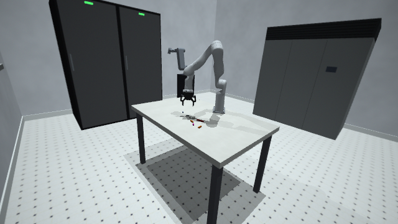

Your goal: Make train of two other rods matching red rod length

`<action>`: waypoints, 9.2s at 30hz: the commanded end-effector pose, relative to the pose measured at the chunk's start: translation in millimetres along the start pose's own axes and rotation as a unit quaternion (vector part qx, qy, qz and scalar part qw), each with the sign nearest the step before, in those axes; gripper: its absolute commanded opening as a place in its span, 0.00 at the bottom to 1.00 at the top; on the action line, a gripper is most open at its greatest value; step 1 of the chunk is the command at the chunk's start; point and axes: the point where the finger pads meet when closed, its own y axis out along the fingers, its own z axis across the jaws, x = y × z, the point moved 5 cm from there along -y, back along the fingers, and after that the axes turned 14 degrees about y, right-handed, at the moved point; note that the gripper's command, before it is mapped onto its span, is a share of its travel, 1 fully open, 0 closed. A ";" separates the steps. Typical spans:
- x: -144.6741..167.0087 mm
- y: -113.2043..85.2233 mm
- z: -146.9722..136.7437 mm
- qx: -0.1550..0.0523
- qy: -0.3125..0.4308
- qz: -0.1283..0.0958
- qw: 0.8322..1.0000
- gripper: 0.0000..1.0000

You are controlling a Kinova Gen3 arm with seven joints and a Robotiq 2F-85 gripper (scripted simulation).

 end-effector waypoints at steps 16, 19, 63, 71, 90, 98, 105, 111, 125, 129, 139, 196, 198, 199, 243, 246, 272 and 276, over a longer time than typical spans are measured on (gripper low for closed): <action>-27.8 5.6 -14.3 -0.010 -0.180 -0.009 0.984 1.00; -38.5 7.7 -20.5 -0.013 -0.247 -0.012 0.969 1.00; -202.5 20.2 -167.0 -0.001 -0.949 -0.001 0.317 1.00; -206.9 19.9 -173.1 0.001 -0.957 0.000 0.290 1.00; -207.4 19.8 -173.8 0.002 -0.958 0.000 0.287 0.24; -207.4 19.8 -173.8 0.002 -0.958 0.000 0.287 0.24; -207.4 19.8 -173.8 0.002 -0.958 0.000 0.287 0.24; -207.4 19.8 -173.8 0.002 -0.958 0.000 0.287 0.24; -207.5 23.8 -173.8 0.002 -0.958 0.000 0.287 0.24; -207.5 27.6 -173.7 0.002 -0.958 0.000 0.287 0.24; -207.5 38.5 -173.5 0.002 -0.958 0.000 0.287 0.24; -207.5 72.3 -173.0 0.002 -0.958 0.000 0.287 0.24; -207.5 72.3 -173.0 0.002 -0.958 0.000 0.287 0.24; -207.5 72.3 -173.0 0.002 -0.958 0.000 0.287 0.24; -208.0 72.3 -172.9 0.002 -0.958 0.000 0.287 0.24; -208.0 72.3 -172.9 0.002 -0.958 0.000 0.287 0.24; -208.0 73.7 -172.9 0.002 -0.958 0.000 0.287 0.24; -208.0 76.7 -172.9 0.002 -0.958 0.000 0.287 0.24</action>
